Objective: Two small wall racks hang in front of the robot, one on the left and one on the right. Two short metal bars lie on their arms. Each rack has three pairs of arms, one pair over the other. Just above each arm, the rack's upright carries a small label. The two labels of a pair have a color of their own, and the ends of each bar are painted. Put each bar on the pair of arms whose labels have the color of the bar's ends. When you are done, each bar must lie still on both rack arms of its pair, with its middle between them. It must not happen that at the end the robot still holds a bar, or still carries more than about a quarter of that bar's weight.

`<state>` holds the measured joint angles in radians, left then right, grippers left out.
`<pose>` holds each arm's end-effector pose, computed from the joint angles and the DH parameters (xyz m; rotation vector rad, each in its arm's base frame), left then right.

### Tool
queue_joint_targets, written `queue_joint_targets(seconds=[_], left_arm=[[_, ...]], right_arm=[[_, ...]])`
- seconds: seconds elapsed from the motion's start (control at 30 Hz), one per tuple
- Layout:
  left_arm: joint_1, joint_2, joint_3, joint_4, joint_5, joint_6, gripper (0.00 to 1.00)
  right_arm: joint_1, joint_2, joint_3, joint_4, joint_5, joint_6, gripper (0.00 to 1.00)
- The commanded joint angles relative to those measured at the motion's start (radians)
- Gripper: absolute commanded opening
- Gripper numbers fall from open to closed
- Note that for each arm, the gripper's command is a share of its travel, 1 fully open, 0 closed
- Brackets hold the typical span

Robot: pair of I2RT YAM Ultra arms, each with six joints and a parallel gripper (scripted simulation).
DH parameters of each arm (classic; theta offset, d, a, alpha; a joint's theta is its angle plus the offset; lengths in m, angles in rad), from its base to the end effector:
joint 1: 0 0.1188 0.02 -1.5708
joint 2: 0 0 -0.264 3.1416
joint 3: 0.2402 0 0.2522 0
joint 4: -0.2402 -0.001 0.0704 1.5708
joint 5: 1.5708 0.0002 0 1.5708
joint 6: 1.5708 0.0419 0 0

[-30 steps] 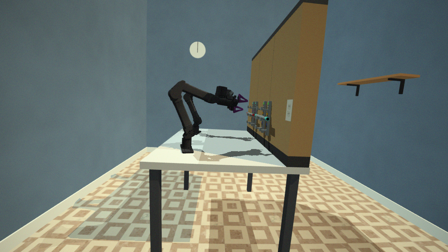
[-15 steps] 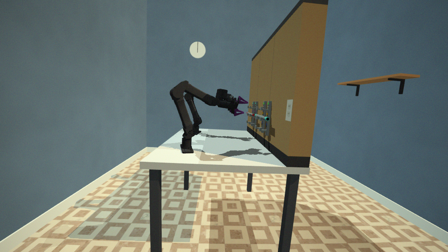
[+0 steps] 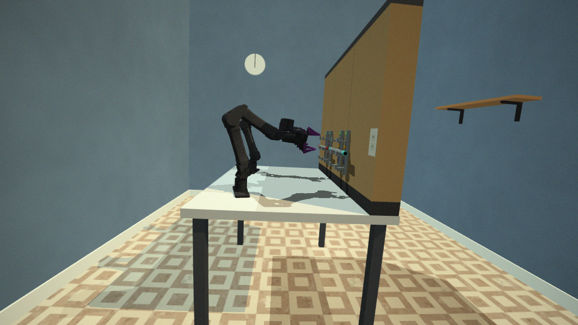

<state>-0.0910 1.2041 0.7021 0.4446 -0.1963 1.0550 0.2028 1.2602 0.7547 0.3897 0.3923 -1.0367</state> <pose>0.2799 -0.0163 0.2934 0.7874 1.5113 0.8907 0.2881 0.0439 0.2912 -0.7614 1.5981 -0.9453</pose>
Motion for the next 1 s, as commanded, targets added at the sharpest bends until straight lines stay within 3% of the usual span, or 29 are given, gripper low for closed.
queue_joint_targets(seconds=[0.0,0.97], left_arm=[[-0.015,0.022,-0.013,0.059,-0.017,0.064,1.0],[-0.036,0.149,-0.094,0.286,-0.066,0.39,1.0]], right_arm=[[0.016,0.018,-0.006,0.08,0.027,-0.065,1.0],[0.059,0.169,-0.076,0.334,0.123,-0.4,1.0]])
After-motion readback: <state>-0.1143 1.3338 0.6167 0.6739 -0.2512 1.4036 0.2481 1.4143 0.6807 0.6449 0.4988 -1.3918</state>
